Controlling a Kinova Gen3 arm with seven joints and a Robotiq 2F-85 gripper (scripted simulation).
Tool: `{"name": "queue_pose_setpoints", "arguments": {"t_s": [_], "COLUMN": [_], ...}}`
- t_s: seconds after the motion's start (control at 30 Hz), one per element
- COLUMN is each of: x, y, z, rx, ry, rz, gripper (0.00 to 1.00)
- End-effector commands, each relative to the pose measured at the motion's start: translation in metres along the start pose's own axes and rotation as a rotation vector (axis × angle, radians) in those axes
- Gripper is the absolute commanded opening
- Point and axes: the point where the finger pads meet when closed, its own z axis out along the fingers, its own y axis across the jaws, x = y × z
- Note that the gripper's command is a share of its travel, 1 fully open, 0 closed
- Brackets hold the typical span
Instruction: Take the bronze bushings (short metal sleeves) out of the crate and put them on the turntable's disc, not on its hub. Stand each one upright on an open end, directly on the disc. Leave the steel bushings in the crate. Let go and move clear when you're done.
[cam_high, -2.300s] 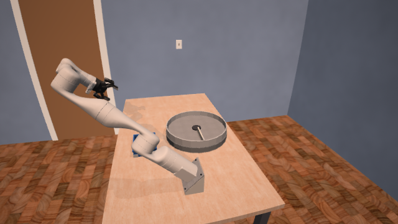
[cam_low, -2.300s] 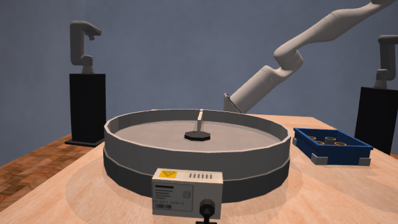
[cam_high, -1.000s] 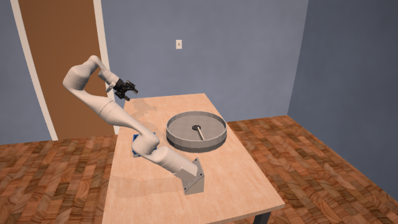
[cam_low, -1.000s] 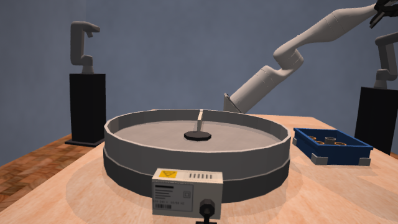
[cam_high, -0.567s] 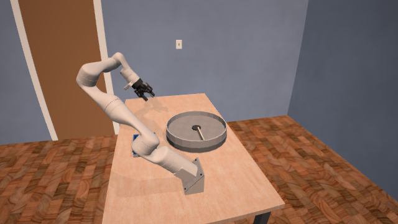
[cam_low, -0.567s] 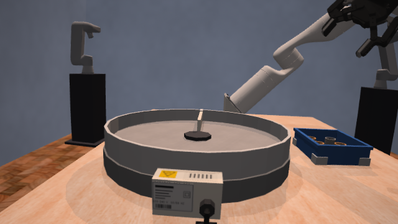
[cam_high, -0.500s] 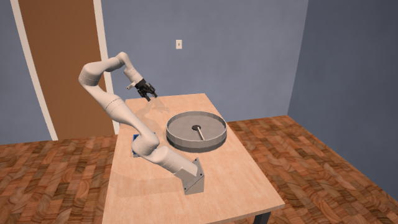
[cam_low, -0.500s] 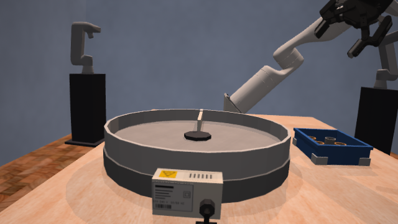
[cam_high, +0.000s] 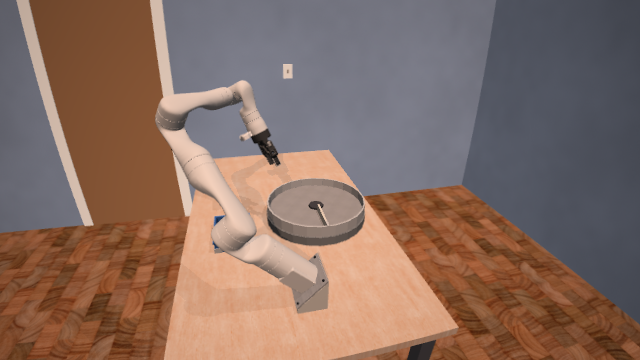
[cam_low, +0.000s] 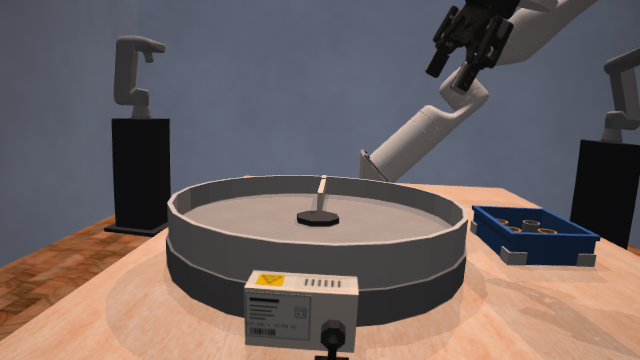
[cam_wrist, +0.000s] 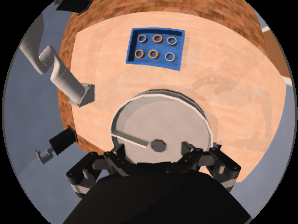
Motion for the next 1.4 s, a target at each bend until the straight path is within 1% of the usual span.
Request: {"name": "queue_pose_setpoints", "arguments": {"t_s": [0.0,0.43,0.5,0.57,0.83,0.9,1.0,1.37], "x": [-0.028,-0.086,-0.086,-0.099,-0.124,-0.128,-0.130,-0.131], "y": [-0.021,-0.082,-0.082,-0.099,-0.140,-0.148,-0.154,-0.155], "z": [0.021,0.084,0.084,0.102,0.142,0.149,0.155,0.156], "rx": [0.001,-0.054,-0.054,-0.070,-0.105,-0.112,-0.117,-0.118], "ry": [0.055,0.251,0.251,0.304,0.424,0.446,0.463,0.465], "rz": [0.115,0.536,0.536,0.653,0.924,0.976,1.013,1.020], "gripper": [1.00,1.00,1.00,1.00,1.00,1.00,1.00,1.00]}}
